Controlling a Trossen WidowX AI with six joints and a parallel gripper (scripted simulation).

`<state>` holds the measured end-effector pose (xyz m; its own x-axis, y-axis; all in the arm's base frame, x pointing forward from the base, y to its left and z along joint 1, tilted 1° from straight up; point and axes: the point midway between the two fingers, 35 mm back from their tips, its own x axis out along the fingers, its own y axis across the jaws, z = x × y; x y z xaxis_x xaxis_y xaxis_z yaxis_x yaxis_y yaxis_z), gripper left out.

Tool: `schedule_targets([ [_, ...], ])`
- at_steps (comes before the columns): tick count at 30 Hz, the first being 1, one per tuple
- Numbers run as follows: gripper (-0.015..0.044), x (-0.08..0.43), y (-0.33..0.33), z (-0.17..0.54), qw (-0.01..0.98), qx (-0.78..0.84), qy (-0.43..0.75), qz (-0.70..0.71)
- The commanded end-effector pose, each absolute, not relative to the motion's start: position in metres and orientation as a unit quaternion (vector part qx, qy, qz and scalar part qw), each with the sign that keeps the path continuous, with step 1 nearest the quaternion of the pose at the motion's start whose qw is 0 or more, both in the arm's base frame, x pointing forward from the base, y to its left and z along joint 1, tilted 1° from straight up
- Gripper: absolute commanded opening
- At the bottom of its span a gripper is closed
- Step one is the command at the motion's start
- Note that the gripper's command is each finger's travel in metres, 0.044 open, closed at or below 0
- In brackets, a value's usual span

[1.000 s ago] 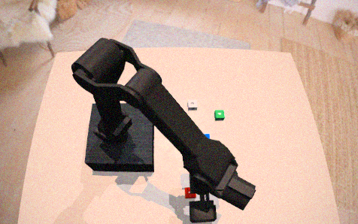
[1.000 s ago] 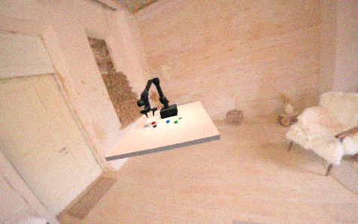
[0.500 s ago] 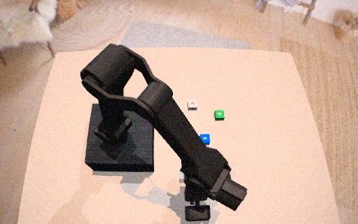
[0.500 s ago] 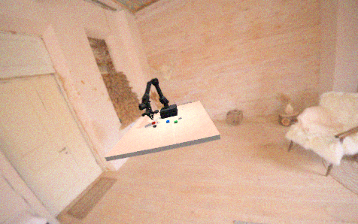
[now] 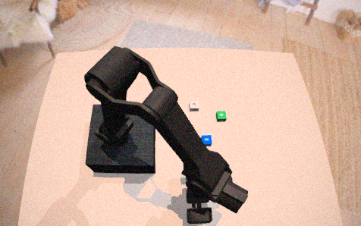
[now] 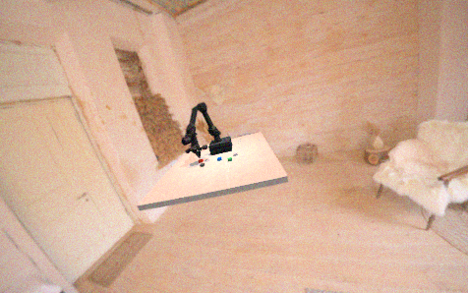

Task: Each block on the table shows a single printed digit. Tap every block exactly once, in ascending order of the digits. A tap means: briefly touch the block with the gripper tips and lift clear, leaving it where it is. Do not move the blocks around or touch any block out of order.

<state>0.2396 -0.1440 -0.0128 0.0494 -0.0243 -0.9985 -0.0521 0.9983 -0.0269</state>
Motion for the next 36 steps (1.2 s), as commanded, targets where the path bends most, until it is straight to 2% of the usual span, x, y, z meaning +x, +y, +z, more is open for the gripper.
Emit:
schedule_targets([
  [1,0.0020,0.237,-0.142,-0.022,0.721,-0.026,0.693,0.014],
  [17,0.0020,0.237,-0.142,-0.036,0.721,-0.026,0.693,0.014],
  [21,0.0020,0.237,-0.142,-0.008,0.721,-0.026,0.692,0.014],
  [27,0.0020,0.237,-0.142,-0.002,0.721,-0.026,0.692,0.014],
  [32,0.0020,0.234,-0.141,0.072,0.721,-0.026,0.692,0.014],
  [36,0.0020,0.233,-0.141,0.076,0.721,-0.026,0.692,0.014],
])
